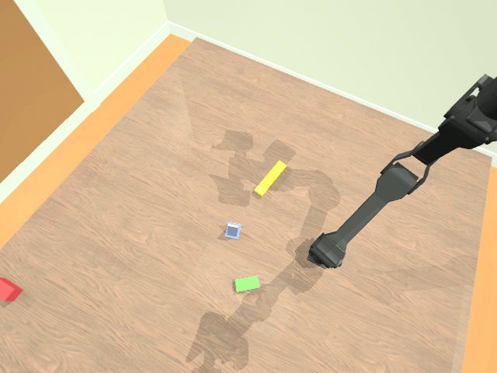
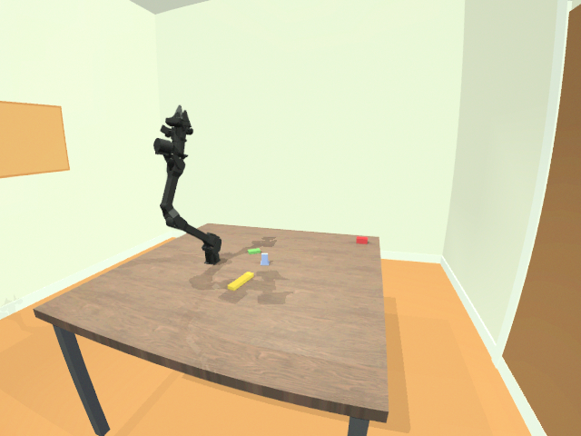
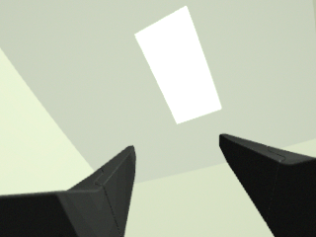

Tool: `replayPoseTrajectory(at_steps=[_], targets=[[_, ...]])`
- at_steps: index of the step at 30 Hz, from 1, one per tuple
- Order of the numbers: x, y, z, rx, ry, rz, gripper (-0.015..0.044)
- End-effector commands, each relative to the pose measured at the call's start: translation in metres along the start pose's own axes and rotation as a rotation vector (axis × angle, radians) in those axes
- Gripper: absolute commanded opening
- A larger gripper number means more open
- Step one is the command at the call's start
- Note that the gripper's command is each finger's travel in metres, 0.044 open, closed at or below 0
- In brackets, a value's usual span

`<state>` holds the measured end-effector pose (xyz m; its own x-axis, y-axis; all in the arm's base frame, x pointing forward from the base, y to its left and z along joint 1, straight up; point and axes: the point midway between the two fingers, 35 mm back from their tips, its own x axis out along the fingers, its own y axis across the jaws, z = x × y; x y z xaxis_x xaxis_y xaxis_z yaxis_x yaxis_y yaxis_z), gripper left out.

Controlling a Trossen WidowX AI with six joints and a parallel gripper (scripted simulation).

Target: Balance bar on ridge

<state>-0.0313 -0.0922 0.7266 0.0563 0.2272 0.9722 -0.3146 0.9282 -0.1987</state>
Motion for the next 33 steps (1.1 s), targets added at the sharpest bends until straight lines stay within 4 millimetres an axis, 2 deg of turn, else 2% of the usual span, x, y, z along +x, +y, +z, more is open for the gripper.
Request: replayPoseTrajectory(at_steps=[1,5,11,17,24,33], targets=[[0.006,0.032,-0.02,-0.083,0.072,0.066,0.0315],[0.01,0.059,-0.042,-0.152,0.147,0.126,0.0315],[0.006,0.1,-0.09,-0.207,0.31,0.217,0.0315],[0.0,0.131,-0.132,-0.329,0.423,0.309,0.0315],[-0.014,0.156,-0.183,-0.459,0.559,0.41,0.0315],[-0.04,0.169,-0.245,-0.578,0.739,0.505,0.0315]])
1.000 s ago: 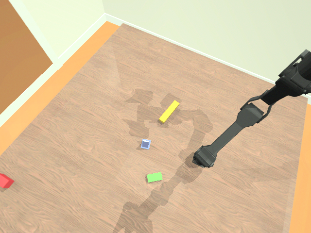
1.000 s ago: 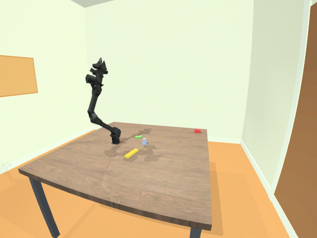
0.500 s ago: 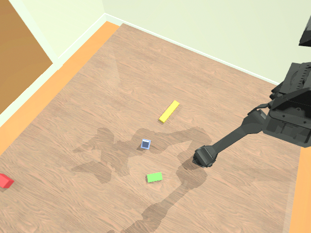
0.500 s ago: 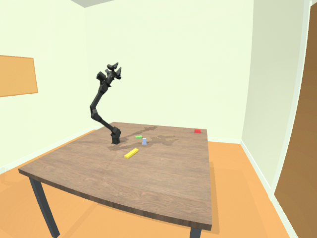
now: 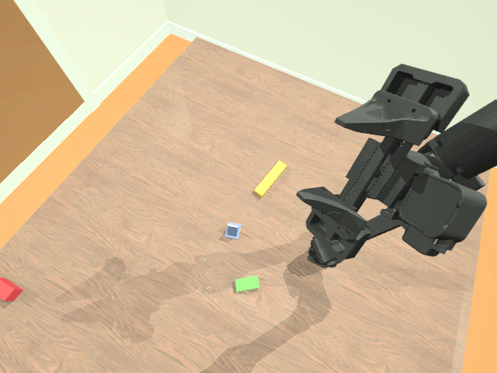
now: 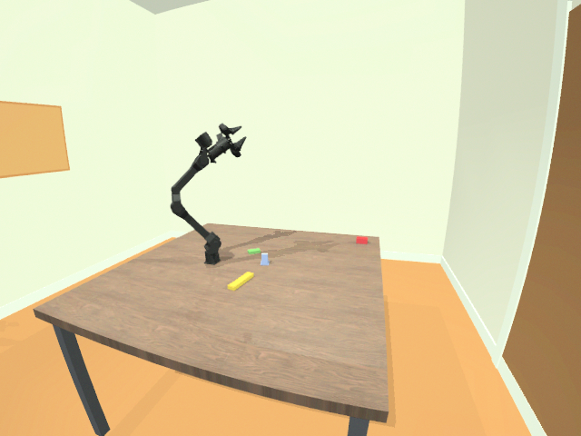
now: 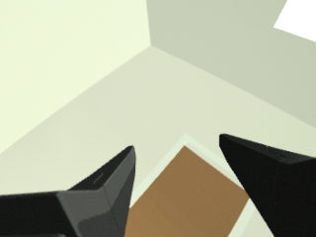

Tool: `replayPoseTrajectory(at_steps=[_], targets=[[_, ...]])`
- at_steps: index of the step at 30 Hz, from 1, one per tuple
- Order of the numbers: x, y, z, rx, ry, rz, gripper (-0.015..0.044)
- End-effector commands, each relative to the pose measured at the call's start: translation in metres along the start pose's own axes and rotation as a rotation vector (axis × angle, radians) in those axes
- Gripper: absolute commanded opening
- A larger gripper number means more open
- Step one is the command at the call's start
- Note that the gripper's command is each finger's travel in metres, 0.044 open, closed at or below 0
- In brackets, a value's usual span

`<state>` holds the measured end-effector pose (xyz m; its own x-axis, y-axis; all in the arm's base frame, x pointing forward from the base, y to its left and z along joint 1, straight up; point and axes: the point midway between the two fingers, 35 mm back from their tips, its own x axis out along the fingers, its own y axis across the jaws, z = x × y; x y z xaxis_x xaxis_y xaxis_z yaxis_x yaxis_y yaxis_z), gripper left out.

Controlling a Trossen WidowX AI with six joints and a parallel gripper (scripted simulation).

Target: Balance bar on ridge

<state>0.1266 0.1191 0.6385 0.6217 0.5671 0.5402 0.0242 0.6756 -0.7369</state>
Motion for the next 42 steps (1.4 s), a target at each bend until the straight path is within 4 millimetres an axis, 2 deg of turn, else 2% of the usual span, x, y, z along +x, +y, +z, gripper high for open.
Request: replayPoseTrajectory(at_steps=[1,11,21,23,32,42], targets=[[0.011,0.022,-0.023,-0.05,0.078,0.056,0.0315],[0.024,0.058,-0.08,-0.106,0.253,0.146,0.0315],[0.025,0.101,-0.16,-0.24,0.482,0.325,0.0315],[0.023,0.104,-0.173,-0.233,0.522,0.335,0.0315],[0.005,0.121,-0.234,-0.253,0.703,0.431,0.0315],[-0.04,0.143,-0.31,-0.3,0.935,0.618,0.0315]])
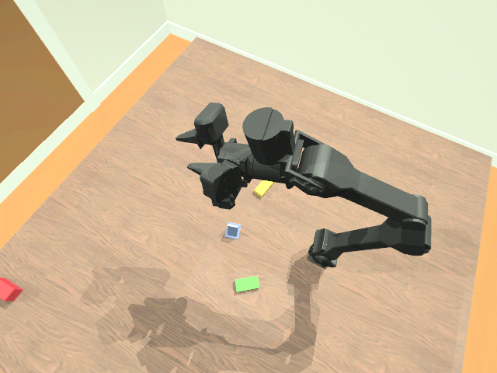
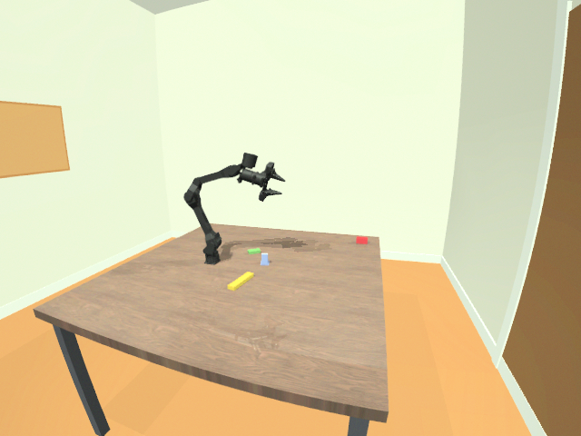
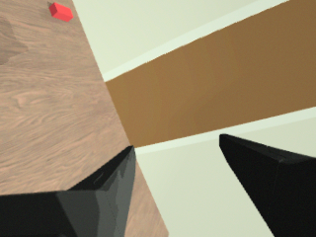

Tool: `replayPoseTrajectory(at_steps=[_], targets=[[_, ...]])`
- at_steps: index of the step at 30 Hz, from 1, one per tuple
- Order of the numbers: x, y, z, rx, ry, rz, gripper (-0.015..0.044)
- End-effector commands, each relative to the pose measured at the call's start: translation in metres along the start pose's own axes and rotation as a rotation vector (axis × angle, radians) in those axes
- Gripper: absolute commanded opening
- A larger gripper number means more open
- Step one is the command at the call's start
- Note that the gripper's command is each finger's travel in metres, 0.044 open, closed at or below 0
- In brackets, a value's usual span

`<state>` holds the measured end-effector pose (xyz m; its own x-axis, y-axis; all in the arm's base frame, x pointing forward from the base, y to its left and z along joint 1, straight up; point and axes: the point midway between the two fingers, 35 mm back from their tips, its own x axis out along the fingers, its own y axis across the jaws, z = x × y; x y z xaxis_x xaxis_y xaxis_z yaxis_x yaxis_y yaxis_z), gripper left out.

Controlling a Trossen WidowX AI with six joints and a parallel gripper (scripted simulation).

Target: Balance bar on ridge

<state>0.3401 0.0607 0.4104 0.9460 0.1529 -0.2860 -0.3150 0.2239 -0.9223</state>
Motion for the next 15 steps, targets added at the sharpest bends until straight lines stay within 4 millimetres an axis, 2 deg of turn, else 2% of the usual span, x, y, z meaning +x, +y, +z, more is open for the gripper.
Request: replayPoseTrajectory(at_steps=[1,8,15], targets=[[0.016,0.023,-0.026,-0.027,0.078,0.093,0.0315],[0.034,0.065,-0.071,-0.052,0.174,0.267,0.0315],[0.04,0.102,-0.119,-0.065,0.279,0.435,0.0315]])
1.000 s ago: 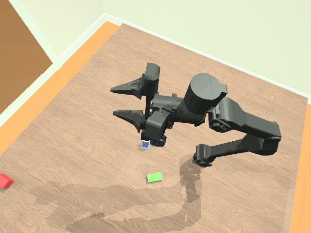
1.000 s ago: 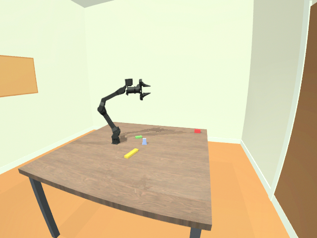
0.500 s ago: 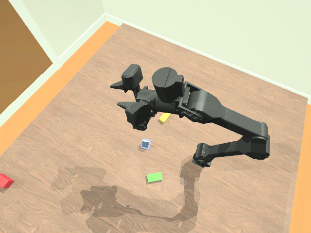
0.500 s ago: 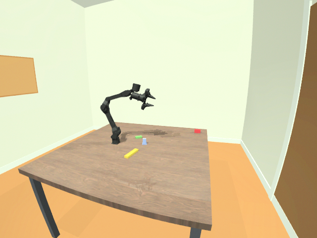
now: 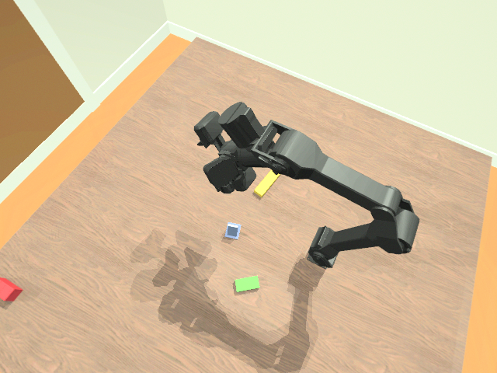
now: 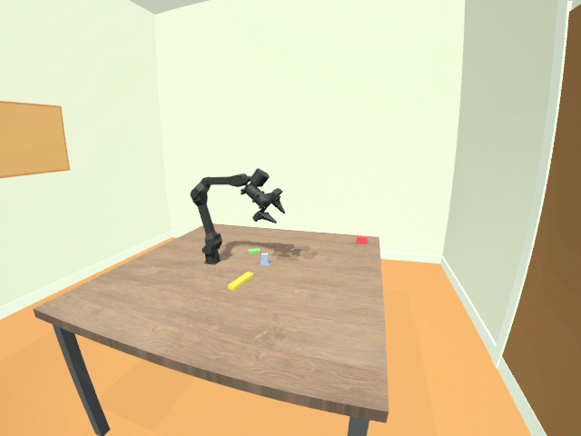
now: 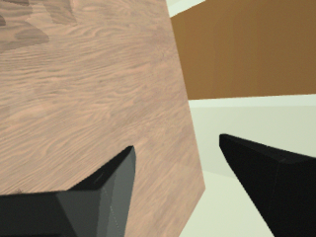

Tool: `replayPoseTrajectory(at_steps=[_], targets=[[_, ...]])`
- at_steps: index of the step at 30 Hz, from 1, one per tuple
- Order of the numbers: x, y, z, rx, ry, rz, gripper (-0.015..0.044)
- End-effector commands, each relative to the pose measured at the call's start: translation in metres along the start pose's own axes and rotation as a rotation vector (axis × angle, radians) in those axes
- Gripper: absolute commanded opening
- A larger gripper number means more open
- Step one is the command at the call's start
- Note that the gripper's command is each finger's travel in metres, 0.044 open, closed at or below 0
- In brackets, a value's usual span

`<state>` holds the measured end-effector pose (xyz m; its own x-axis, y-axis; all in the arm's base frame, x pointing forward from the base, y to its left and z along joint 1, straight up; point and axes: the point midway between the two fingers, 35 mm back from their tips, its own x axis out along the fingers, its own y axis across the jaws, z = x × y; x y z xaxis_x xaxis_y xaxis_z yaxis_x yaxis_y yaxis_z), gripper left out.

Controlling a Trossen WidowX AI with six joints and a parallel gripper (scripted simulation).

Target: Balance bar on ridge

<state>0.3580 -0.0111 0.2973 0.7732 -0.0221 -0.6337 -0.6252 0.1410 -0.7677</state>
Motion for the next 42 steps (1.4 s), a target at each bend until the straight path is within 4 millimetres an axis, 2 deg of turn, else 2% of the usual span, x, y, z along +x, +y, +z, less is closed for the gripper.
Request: replayPoseTrajectory(at_steps=[1,13,26,29,34,42], targets=[[0.016,0.023,-0.022,-0.01,0.049,0.106,0.0315],[0.042,0.092,-0.089,-0.02,0.152,0.428,0.0315],[0.039,0.171,-0.141,0.006,0.144,0.784,0.0315],[0.036,0.184,-0.148,0.017,0.13,0.844,0.0315],[0.036,0.186,-0.149,0.017,0.128,0.848,0.0315],[0.062,0.215,-0.153,0.018,0.128,0.848,0.0315]])
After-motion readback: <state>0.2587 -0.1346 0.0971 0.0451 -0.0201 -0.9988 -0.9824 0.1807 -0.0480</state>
